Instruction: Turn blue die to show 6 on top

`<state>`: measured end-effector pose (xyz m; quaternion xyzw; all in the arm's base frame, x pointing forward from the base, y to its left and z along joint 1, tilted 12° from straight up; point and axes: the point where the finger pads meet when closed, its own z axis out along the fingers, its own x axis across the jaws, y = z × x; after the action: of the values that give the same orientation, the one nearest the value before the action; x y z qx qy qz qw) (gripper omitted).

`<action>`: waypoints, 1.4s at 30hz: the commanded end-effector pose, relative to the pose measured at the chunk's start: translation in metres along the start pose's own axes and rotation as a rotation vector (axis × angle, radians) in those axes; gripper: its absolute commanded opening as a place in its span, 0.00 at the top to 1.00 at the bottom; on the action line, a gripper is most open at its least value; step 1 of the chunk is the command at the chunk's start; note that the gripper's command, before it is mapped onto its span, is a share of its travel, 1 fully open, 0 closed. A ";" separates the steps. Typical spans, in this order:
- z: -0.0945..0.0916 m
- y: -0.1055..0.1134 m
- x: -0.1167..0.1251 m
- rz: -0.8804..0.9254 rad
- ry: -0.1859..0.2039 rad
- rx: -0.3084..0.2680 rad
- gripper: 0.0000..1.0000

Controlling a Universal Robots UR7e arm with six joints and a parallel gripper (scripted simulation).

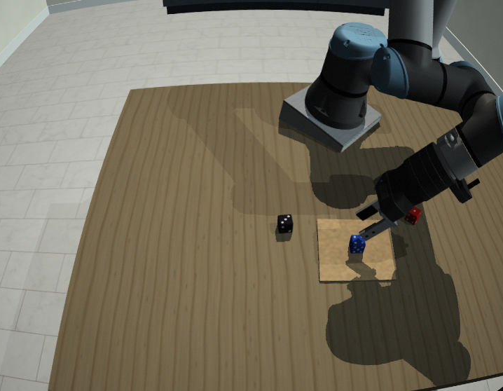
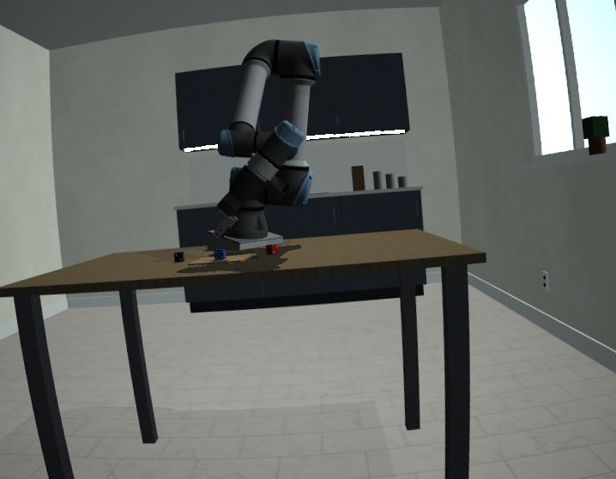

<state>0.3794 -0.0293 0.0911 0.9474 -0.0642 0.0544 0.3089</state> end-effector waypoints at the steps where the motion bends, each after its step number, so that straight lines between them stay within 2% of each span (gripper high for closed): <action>1: 0.004 -0.004 0.001 0.001 0.001 0.000 0.21; 16: 0.024 -0.024 0.001 0.001 0.001 0.000 0.21; 42: 0.036 -0.036 0.001 0.001 0.001 0.000 0.21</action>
<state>0.3874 -0.0219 0.0417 0.9474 -0.0641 0.0544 0.3089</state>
